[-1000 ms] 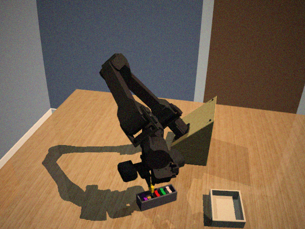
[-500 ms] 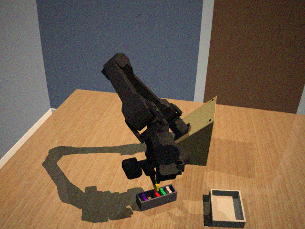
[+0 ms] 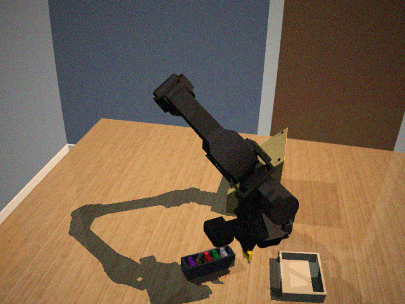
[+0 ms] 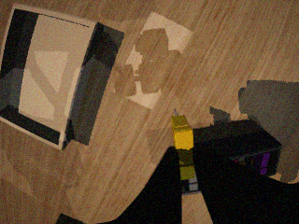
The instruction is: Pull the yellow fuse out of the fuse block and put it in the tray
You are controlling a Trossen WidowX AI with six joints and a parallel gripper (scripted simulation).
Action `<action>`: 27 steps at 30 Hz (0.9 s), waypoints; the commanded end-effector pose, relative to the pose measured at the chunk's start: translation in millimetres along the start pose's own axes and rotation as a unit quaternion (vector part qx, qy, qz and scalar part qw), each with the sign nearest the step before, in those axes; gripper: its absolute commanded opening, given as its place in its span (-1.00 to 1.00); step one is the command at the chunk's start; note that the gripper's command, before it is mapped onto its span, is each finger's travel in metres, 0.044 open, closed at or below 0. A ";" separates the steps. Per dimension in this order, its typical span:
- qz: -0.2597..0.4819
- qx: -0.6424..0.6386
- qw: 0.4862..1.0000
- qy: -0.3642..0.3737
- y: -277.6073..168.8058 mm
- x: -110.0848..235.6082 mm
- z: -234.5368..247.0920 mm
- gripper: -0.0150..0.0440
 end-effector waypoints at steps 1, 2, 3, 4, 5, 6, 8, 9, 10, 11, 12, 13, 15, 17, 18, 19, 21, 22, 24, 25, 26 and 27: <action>-0.002 -0.001 1.000 0.002 14.8 0.6 17.9 -0.49; -0.002 -0.001 1.000 0.002 18.5 0.5 22.9 -0.49; -0.002 -0.001 1.000 0.002 22.1 0.4 27.9 -0.49; -0.002 -0.001 1.000 0.002 25.7 0.3 33.1 -0.49; -0.002 -0.001 1.000 0.002 29.1 0.1 38.3 -0.49; -0.002 -0.001 1.000 0.002 32.5 -0.2 43.6 -0.49; -0.001 -0.001 1.000 0.002 39.0 -0.8 54.4 -0.49; -0.001 -0.001 1.000 0.002 42.0 -1.3 59.9 -0.49; 0.000 -0.001 1.000 0.002 45.0 -1.7 65.4 -0.49; 0.000 -0.002 1.000 0.001 47.9 -2.2 71.1 -0.49; 0.000 -0.002 1.000 0.001 50.7 -2.8 76.7 -0.49; 0.001 -0.002 1.000 0.001 53.4 -3.5 82.4 -0.49; 0.002 -0.003 1.000 0.000 58.5 -4.9 94.0 -0.49; 0.003 -0.003 1.000 -0.001 63.1 -6.7 105.7 -0.49; 0.004 -0.003 1.000 -0.002 65.3 -7.6 111.7 -0.49; 0.004 -0.004 1.000 -0.002 67.0 -8.5 116.5 -0.49; 0.005 -0.004 1.000 -0.003 68.3 -9.2 120.4 -0.49; 0.005 -0.004 1.000 -0.003 68.3 -9.2 120.4 -0.49; 0.005 -0.004 1.000 -0.003 68.3 -10.2 120.4 -0.49; 0.005 -0.004 1.000 -0.003 68.4 -11.6 120.4 -0.49; 0.005 -0.004 1.000 -0.003 68.5 -13.2 120.3 -0.49; 0.005 -0.004 1.000 -0.003 68.5 -14.8 120.3 -0.49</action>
Point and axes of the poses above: the point midway between the two fingers, 35 mm back from their tips, its own x axis back along the fingers, its own z axis across the jaws, y = z × x, the point moved 2 cm from there along x, back along the fingers, and after that the axes turned 7 degrees about x, right-handed, at the moved point
